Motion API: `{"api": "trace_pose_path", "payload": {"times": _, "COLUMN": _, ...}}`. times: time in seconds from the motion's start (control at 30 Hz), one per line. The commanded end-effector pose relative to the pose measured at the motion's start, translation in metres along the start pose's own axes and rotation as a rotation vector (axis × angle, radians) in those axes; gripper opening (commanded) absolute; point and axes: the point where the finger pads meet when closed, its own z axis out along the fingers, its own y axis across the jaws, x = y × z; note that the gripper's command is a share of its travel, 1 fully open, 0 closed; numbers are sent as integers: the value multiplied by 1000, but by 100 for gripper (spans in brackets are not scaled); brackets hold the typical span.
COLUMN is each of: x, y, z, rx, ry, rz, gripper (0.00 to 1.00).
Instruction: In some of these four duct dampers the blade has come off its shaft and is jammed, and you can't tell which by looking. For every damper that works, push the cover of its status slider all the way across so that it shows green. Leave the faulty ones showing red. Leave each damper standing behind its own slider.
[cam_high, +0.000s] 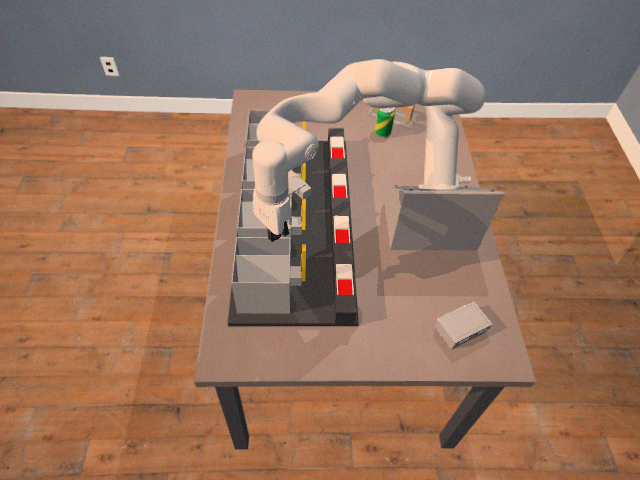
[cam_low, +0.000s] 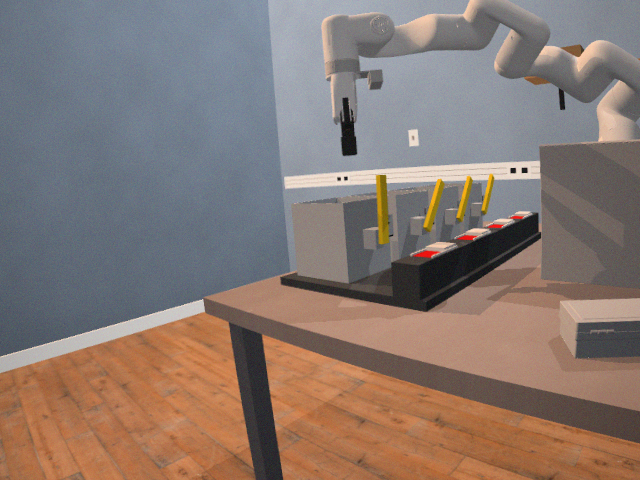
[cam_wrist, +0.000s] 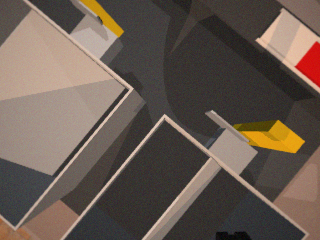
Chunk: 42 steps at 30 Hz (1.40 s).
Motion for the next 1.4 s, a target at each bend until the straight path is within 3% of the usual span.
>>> {"api": "trace_pose_path", "payload": {"times": 0.0, "x": -1, "y": 0, "z": -3, "rx": -3, "ry": 0, "rz": -166, "gripper": 0}}
{"api": "trace_pose_path", "payload": {"times": 0.63, "x": 0, "y": 0, "z": -2, "rx": -3, "ry": -1, "rz": -827, "gripper": 0}}
{"api": "trace_pose_path", "payload": {"times": 0.97, "x": 1, "y": -2, "z": -3, "rx": -3, "ry": -1, "rz": -867, "gripper": 0}}
{"api": "trace_pose_path", "payload": {"times": 1.37, "x": 46, "y": -100, "z": -17, "rx": -2, "ry": -1, "rz": -861, "gripper": 0}}
